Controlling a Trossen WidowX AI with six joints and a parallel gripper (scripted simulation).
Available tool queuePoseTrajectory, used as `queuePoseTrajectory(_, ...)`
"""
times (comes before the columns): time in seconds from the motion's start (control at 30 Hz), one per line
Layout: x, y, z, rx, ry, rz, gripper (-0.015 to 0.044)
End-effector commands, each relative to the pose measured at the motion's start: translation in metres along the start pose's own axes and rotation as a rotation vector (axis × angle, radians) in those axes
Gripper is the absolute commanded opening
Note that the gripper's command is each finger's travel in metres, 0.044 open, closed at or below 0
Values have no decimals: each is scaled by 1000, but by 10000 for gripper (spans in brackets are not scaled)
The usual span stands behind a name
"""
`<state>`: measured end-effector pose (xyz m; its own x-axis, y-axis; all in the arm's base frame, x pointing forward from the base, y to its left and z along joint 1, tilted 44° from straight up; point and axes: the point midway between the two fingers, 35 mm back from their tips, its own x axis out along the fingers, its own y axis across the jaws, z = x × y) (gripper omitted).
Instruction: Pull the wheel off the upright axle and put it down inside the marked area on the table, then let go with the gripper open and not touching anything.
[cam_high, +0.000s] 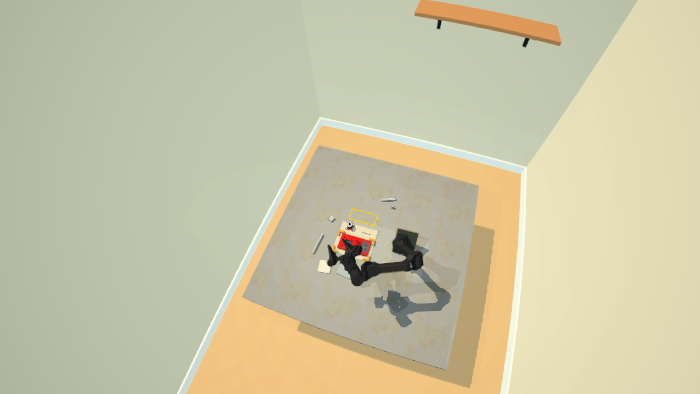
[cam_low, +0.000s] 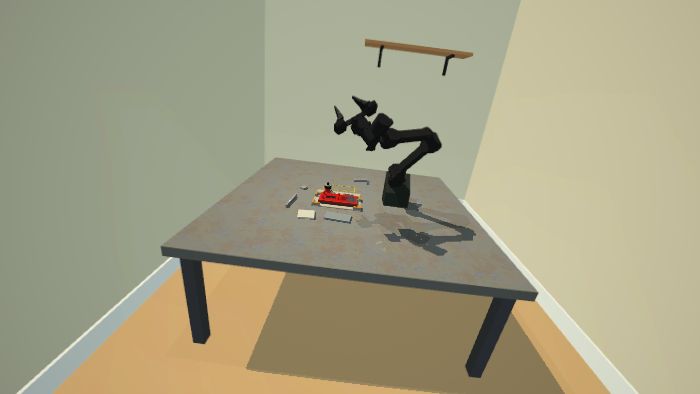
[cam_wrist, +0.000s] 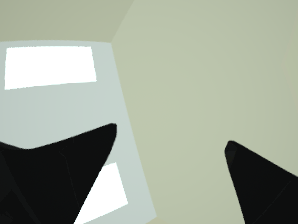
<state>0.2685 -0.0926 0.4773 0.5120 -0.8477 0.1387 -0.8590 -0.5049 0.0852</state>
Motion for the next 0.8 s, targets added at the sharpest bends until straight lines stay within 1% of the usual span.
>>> queuePoseTrajectory(0.0,1,-2,1,-16,0,-4,374)
queuePoseTrajectory(0.1,12,-25,11,-232,-3,-60,300)
queuePoseTrajectory(0.27,34,-70,45,-685,-14,-199,300)
queuePoseTrajectory(0.47,57,-114,101,-1160,-21,-406,300)
queuePoseTrajectory(0.63,69,-140,156,-1506,-12,-620,300)
queuePoseTrajectory(0.77,76,-155,204,-1773,25,-836,300)
